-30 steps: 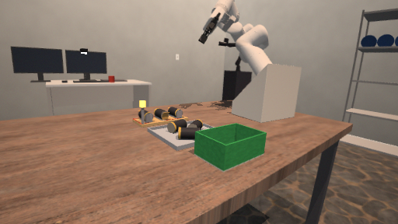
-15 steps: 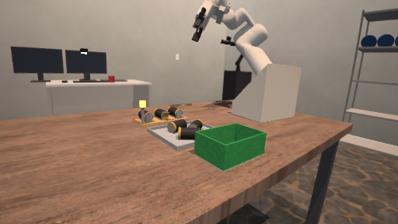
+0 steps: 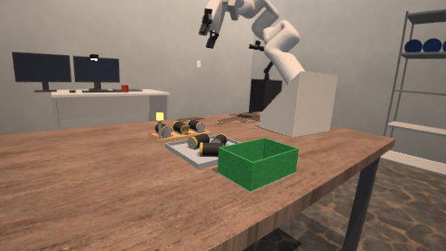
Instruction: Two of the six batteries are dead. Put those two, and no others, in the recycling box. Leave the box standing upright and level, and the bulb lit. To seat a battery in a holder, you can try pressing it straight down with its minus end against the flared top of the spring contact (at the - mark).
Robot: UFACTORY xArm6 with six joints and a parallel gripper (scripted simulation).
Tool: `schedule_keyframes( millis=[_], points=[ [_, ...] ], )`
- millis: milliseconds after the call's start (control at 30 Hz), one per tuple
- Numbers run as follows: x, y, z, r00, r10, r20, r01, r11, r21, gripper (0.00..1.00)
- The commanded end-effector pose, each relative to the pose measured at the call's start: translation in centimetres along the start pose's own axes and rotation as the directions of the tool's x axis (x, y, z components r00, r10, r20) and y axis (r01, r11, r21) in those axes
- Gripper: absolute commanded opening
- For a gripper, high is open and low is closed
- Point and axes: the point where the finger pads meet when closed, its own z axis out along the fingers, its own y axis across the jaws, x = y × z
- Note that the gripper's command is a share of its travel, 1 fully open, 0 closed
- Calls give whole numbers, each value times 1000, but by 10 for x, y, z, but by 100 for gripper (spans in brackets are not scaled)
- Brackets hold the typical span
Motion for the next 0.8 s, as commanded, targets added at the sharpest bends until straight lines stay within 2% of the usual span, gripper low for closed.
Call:
schedule_keyframes(
  millis=[0,67,100,167,200,333,400,467,500,567,600,633,667,700,733,767],
  points=[
    [-14,21,30,993,120,-19,-118,989,91,100],
    [-14,21,30,993,120,-19,-118,989,91,100],
    [-18,30,45,985,171,-22,-167,978,124,100],
    [-18,30,45,985,171,-22,-167,978,124,100],
    [-20,37,62,975,221,-21,-215,964,156,100],
    [-20,37,62,975,221,-21,-215,964,156,100],
    [-21,50,98,950,312,-13,-302,928,216,100],
    [-21,50,98,950,312,-13,-302,928,216,100],
    [-20,56,116,936,353,-6,-341,908,244,100],
    [-20,56,116,936,353,-6,-341,908,244,100],
    [-18,60,133,921,390,2,-376,887,269,100],
    [-18,60,133,921,390,2,-376,887,269,100],
    [-16,63,150,906,423,11,-407,866,291,100],
    [-16,63,150,906,423,11,-407,866,291,100],
    [-13,66,165,892,452,21,-435,845,311,100],
    [-13,66,165,892,452,21,-435,845,311,100]
  ],
)
